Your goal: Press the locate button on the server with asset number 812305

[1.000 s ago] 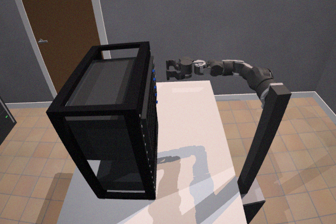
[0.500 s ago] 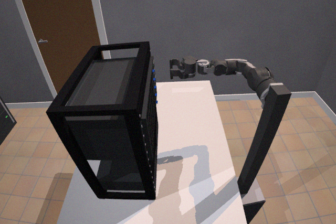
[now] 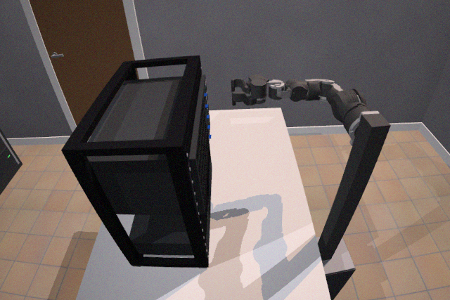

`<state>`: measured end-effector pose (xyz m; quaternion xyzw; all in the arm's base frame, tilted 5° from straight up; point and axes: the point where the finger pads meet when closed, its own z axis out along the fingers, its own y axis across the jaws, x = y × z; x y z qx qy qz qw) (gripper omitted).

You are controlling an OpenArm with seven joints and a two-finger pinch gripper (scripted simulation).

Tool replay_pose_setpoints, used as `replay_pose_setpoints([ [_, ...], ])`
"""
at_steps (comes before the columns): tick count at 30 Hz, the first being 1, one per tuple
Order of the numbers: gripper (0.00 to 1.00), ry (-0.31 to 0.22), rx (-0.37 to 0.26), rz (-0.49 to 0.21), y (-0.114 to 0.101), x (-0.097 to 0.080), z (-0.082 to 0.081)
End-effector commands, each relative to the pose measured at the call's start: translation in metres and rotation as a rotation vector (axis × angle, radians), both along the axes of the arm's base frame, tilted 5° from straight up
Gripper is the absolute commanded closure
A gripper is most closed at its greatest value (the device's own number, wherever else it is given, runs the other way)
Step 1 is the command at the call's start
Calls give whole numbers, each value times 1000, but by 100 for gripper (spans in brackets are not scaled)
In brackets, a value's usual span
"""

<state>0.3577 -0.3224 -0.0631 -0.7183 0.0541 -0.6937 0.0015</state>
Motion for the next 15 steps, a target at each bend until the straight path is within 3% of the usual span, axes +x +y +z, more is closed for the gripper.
replay_pose_setpoints([
  [1, 40, -5, -4, -4, -1, 0, 3],
  [15, 40, -5, -4, -4, 1, -28, 4],
])
